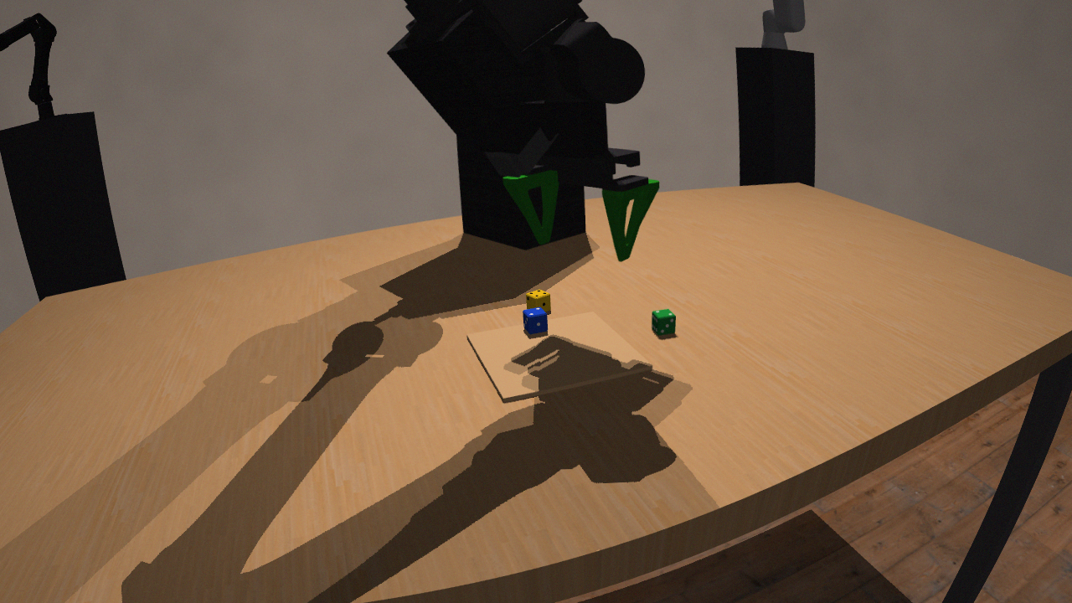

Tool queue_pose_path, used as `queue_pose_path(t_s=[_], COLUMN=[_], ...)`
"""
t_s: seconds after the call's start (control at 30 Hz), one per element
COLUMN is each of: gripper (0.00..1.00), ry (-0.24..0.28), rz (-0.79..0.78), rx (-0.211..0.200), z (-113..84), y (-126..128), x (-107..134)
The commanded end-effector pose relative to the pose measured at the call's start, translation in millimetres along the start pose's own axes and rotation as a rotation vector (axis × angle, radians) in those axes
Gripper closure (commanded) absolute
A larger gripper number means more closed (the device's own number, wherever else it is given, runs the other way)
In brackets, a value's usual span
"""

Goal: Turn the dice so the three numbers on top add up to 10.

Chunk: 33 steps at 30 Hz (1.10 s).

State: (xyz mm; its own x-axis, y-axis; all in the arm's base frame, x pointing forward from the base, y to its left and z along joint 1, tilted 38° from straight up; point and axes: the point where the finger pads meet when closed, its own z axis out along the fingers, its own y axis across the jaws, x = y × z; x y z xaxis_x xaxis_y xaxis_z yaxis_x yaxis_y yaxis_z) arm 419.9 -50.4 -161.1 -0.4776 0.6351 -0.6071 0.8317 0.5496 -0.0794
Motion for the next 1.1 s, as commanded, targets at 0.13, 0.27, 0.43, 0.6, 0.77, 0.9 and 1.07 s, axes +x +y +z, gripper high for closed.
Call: queue_pose_path(t_s=[0.13, 0.27, 0.43, 0.6, 0.77, 0.9, 1.07], gripper=[0.00, 0.00, 0.00, 0.00, 0.00, 0.00, 0.66], ry=[-0.002, -0.003, -0.005, -0.008, -0.011, -0.013, -0.017], rz=[-0.316, -0.442, -0.569, -0.737, -0.868, -0.959, -0.914], rx=[-0.007, -0.007, -0.008, -0.008, -0.007, -0.008, -0.004], z=[-1.6, -0.4, 0.6, 1.8, 2.6, 3.1, 2.0], y=[23, 33, 42, 54, 63, 70, 67], x=[19, 27, 35, 46, 55, 62, 40])
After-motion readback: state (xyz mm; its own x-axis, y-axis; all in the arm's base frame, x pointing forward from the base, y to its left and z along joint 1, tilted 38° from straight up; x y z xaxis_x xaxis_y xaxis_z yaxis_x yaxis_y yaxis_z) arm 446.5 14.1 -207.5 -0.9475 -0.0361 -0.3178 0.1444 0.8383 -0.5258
